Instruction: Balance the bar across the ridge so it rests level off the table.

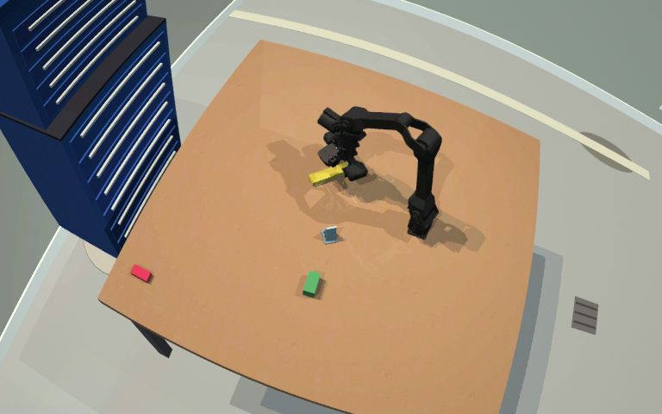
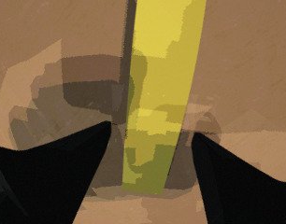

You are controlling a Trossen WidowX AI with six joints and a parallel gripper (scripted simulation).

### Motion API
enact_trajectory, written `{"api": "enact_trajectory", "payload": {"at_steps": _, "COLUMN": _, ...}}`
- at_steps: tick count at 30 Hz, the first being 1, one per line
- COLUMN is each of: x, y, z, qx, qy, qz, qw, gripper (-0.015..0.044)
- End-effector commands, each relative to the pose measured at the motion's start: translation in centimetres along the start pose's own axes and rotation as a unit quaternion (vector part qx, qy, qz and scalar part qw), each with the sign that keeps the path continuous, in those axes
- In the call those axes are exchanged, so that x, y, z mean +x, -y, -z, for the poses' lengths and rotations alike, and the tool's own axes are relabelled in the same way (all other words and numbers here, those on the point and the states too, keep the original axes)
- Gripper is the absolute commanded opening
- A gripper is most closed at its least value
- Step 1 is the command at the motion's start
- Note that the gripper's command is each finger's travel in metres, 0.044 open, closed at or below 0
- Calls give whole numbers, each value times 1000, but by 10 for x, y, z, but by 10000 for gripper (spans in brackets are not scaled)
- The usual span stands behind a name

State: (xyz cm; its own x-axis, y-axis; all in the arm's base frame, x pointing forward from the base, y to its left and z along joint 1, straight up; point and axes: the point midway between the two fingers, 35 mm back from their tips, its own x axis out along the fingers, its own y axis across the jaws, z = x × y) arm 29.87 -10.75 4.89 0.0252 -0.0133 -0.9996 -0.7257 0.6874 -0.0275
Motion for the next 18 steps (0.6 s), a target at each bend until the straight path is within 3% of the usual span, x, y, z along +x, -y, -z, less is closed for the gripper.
{"api": "enact_trajectory", "payload": {"at_steps": 1, "x": 0, "y": 0, "z": 0, "qx": 0, "qy": 0, "qz": 0, "qw": 1000, "gripper": 210}}
{"api": "enact_trajectory", "payload": {"at_steps": 4, "x": 0, "y": 0, "z": 0, "qx": 0, "qy": 0, "qz": 0, "qw": 1000, "gripper": 131}}
{"api": "enact_trajectory", "payload": {"at_steps": 11, "x": 0, "y": 0, "z": 0, "qx": 0, "qy": 0, "qz": 0, "qw": 1000, "gripper": 85}}
{"api": "enact_trajectory", "payload": {"at_steps": 14, "x": -4, "y": 1, "z": 0, "qx": 0, "qy": 0, "qz": 0, "qw": 1000, "gripper": 6}}
{"api": "enact_trajectory", "payload": {"at_steps": 18, "x": -14, "y": 2, "z": -1, "qx": 1, "qy": 0, "qz": 0, "qw": 1000, "gripper": 0}}
